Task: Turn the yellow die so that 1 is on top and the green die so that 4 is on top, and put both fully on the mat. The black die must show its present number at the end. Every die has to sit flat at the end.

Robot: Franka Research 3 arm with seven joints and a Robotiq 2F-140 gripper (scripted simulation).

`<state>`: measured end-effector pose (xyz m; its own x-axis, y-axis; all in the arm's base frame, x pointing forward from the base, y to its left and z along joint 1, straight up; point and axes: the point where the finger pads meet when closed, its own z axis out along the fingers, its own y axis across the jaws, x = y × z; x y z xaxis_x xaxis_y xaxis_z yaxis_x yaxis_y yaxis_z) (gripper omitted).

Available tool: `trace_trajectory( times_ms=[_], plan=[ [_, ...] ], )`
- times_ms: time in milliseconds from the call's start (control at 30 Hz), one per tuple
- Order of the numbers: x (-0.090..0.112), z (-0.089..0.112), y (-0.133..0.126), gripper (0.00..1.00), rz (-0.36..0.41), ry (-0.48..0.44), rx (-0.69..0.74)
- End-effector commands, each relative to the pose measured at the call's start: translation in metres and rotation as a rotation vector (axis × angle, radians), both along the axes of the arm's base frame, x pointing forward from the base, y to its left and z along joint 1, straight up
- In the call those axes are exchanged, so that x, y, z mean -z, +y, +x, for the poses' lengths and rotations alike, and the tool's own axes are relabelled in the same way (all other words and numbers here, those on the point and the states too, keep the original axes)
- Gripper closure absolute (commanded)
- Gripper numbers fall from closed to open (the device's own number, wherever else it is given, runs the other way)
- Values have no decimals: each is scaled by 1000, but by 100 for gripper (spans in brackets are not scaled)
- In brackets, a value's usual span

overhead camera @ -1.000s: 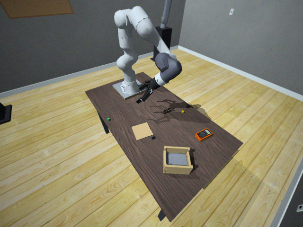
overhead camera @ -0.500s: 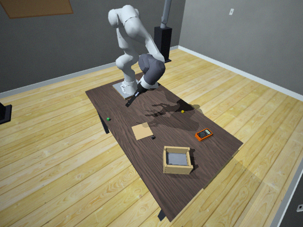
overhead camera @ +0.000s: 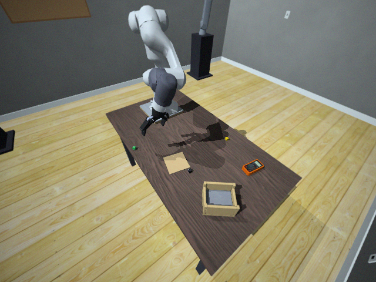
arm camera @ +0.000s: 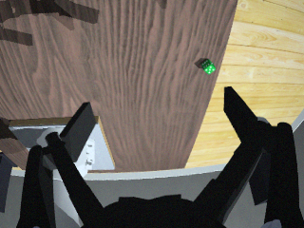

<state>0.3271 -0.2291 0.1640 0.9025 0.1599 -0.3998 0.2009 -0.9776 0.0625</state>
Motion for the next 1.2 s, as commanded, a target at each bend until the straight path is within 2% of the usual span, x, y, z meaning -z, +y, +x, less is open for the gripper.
trace_trajectory(
  times_ms=[0, 367, 433, 500, 900, 1167],
  plan=[
    [5, 3, -19, 0, -33, -88, 146],
    [14, -17, -73, 0, -40, -220, 422],
    [14, -17, -73, 0, -40, -220, 422],
    [17, -26, -89, 0, -42, -259, 511],
    [28, -62, -142, 0, -50, -393, 827],
    [31, -74, -156, 0, -52, -429, 918]
  ],
)
